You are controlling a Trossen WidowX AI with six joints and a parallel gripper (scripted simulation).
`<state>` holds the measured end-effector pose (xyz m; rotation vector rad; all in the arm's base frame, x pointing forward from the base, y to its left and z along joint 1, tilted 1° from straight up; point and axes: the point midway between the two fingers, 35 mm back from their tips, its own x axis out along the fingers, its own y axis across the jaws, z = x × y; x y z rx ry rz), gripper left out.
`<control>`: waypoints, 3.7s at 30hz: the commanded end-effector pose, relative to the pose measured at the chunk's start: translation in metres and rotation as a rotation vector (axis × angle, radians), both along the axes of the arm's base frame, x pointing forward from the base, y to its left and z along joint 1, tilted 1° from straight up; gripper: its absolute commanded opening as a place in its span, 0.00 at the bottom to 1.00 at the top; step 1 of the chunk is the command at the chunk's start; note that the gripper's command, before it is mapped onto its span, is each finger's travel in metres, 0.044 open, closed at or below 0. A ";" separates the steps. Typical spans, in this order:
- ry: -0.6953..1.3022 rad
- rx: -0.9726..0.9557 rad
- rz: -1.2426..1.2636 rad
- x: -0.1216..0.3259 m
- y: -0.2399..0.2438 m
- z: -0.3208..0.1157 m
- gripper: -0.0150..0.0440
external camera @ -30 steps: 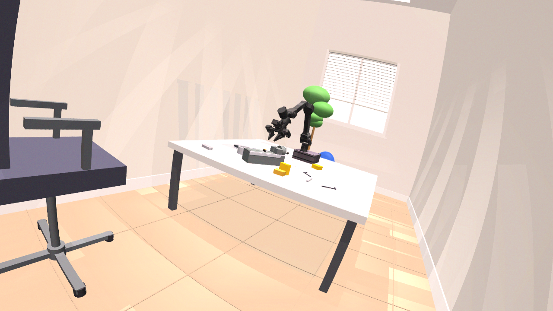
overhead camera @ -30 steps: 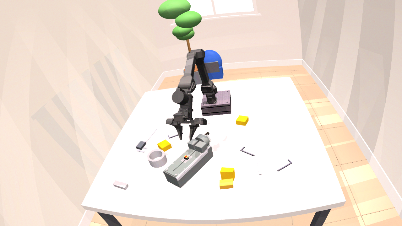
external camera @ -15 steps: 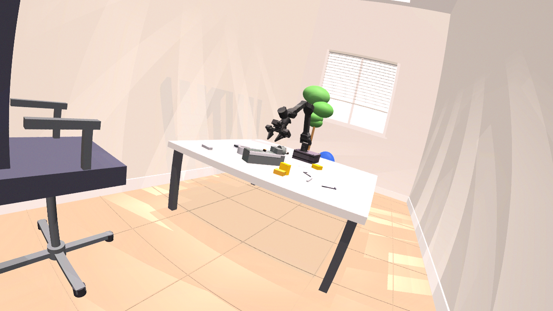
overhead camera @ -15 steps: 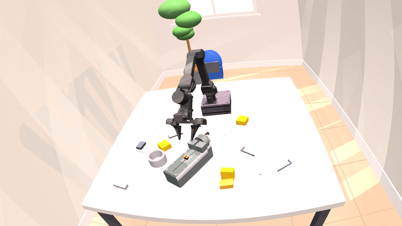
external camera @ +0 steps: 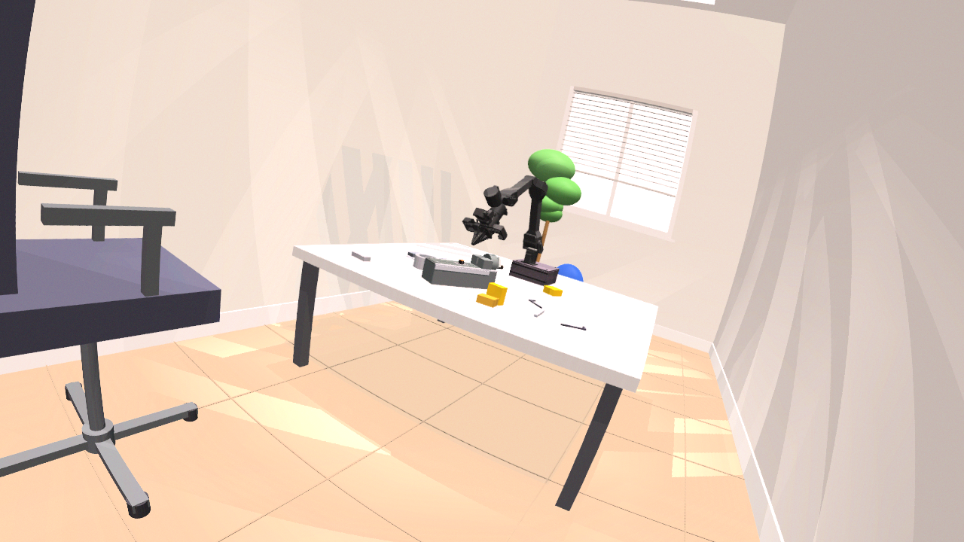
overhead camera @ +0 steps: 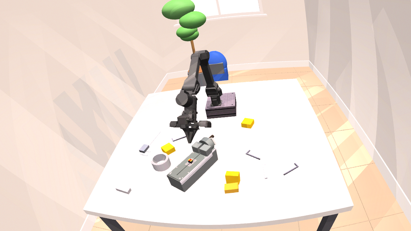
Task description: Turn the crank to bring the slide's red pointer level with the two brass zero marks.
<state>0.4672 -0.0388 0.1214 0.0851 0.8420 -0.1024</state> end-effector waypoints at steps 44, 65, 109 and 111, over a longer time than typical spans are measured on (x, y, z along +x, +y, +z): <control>0.000 0.000 0.000 0.000 0.000 0.000 0.38; 0.000 0.001 0.000 0.000 0.000 0.000 0.25; 0.000 0.001 0.001 0.000 0.000 0.000 0.25; 0.000 0.001 0.001 0.000 0.000 0.000 0.25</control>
